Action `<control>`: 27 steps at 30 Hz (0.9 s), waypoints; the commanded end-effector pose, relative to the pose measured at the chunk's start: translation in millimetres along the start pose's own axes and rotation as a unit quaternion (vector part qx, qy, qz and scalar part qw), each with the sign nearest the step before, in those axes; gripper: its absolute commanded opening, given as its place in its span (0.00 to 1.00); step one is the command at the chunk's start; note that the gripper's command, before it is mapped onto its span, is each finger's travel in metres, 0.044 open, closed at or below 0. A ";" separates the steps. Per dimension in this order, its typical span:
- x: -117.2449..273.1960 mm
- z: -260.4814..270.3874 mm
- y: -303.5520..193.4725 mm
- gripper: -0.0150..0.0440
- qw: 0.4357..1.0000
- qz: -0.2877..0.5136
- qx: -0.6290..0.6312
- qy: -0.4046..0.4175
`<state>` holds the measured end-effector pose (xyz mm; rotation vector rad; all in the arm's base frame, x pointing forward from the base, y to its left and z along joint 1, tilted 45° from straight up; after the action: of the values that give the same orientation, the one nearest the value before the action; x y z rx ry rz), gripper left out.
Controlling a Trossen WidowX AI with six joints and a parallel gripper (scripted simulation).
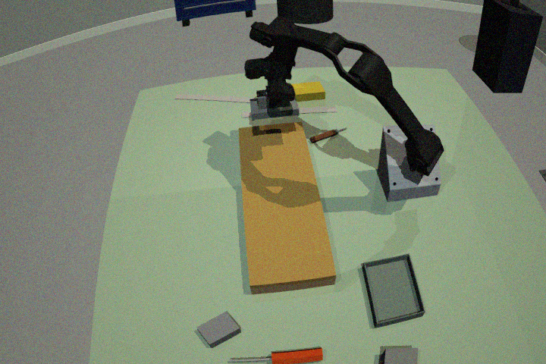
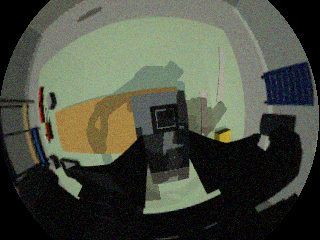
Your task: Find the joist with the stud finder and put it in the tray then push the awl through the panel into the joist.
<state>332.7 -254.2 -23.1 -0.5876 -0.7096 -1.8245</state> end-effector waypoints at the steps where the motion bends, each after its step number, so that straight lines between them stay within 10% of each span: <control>1: 3.7 19.3 9.2 0.25 1.000 0.000 0.025 -0.003; 27: -4.1 208.8 31.7 0.25 0.971 0.015 0.238 0.012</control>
<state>377.9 -122.8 111.9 -0.2954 -1.0292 -1.5680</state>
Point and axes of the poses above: the point midway between the two fingers, 35 mm back from their tips, its own x axis back along the fingers, its own z axis across the jaws, y = z × x, the point moved 4 cm from there along x, back along the fingers, and after that the axes turned 3 degrees about -x, right-handed, at the moved point
